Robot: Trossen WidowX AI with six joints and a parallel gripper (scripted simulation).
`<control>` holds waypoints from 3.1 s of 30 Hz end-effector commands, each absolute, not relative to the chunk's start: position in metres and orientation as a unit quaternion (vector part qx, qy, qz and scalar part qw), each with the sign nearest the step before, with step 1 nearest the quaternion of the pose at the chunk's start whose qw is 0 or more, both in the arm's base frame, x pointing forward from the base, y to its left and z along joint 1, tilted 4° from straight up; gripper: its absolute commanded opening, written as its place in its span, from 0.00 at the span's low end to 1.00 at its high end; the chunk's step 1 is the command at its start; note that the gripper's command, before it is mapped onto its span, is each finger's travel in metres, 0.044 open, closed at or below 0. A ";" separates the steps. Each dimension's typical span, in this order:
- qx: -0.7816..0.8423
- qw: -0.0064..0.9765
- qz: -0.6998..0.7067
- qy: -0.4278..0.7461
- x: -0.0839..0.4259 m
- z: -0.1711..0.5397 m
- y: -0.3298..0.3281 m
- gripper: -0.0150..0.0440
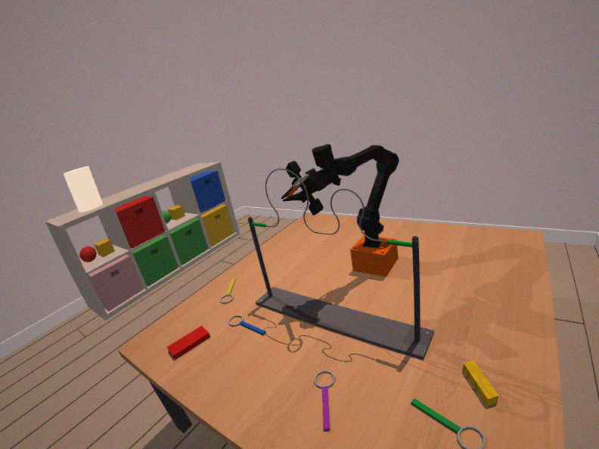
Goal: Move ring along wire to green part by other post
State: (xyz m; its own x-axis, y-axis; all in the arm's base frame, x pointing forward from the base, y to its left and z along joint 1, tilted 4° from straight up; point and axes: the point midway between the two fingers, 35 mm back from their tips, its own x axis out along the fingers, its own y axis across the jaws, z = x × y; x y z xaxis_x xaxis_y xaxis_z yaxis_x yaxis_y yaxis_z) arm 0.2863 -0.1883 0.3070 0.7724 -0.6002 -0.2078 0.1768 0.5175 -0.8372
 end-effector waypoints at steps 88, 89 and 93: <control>-0.828 0.470 -0.260 0.162 0.287 0.347 -0.195 0.00; -0.829 0.467 -0.260 0.162 0.287 0.347 -0.195 0.00; -0.835 0.459 -0.260 0.160 0.286 0.345 -0.196 0.00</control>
State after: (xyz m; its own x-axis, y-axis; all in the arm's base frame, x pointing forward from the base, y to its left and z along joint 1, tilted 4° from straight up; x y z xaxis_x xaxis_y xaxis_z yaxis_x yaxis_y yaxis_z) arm 0.2867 -0.1957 0.3459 0.8121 -0.5131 0.2779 -0.0267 -0.5084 -0.8607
